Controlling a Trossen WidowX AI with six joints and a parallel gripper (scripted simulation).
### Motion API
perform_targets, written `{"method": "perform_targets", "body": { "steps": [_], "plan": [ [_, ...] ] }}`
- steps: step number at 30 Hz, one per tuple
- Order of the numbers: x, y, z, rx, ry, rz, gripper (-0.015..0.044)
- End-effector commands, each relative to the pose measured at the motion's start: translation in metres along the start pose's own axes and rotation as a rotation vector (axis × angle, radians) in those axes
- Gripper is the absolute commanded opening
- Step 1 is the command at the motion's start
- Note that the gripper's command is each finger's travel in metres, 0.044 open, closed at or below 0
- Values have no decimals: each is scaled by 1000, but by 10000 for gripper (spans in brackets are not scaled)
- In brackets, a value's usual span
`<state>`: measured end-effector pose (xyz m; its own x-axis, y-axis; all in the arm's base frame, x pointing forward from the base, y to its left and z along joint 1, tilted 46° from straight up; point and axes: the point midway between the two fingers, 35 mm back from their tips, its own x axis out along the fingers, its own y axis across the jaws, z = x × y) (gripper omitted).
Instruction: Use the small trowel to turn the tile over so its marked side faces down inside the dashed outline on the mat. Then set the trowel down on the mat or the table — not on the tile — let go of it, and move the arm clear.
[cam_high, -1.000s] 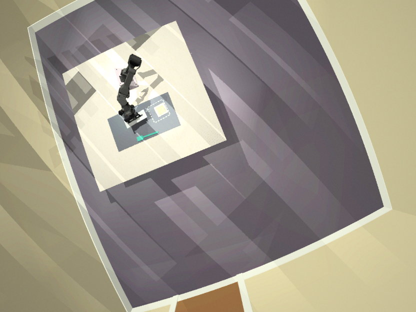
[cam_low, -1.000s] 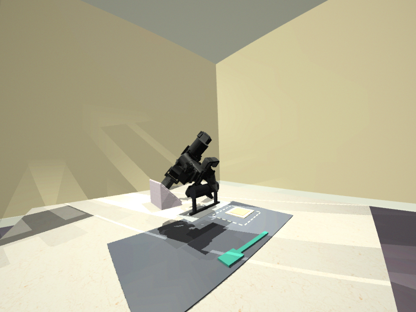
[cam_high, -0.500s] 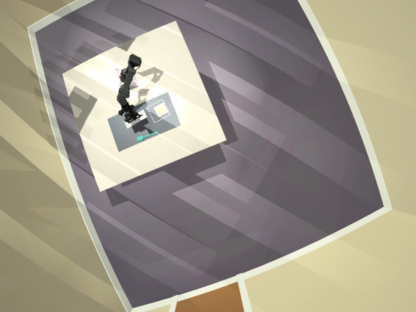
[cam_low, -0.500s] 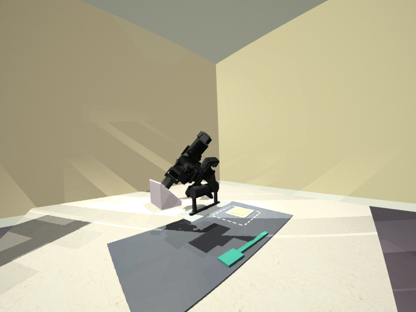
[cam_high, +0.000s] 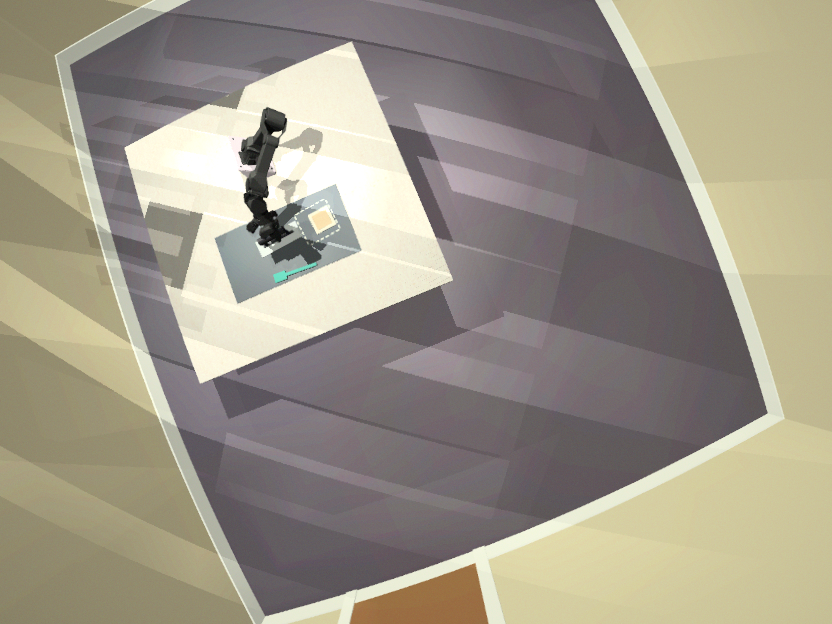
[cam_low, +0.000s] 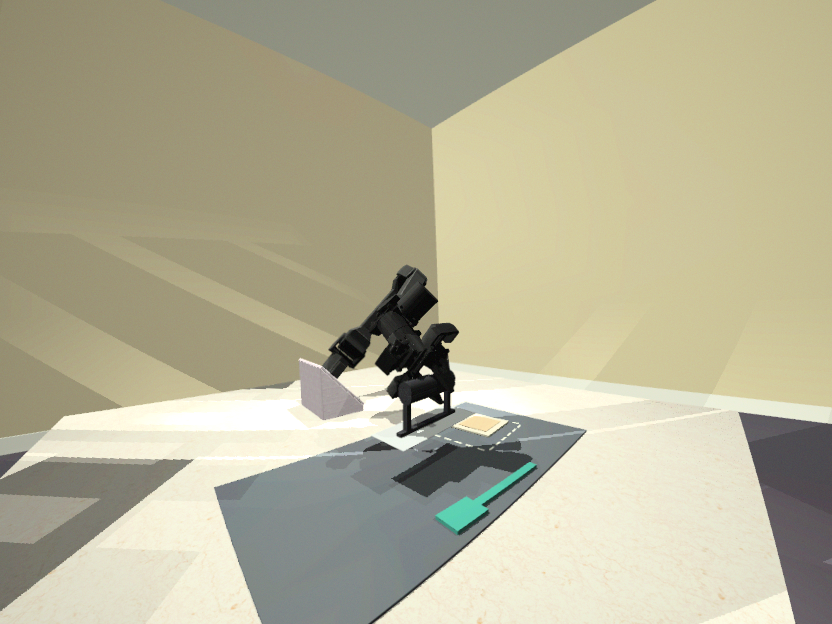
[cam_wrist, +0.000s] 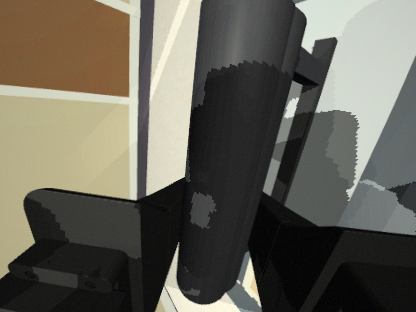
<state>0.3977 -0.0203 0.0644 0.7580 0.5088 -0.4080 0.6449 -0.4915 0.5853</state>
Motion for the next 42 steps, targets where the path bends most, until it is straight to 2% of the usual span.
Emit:
{"method": "perform_targets", "body": {
  "steps": [1,23,42],
  "plan": [
    [8,12,-20,-18,-11,12,0],
    [41,12,-133,-84,12,-11,0],
    [43,-6,-242,-65,6,4,0]
  ]
}}
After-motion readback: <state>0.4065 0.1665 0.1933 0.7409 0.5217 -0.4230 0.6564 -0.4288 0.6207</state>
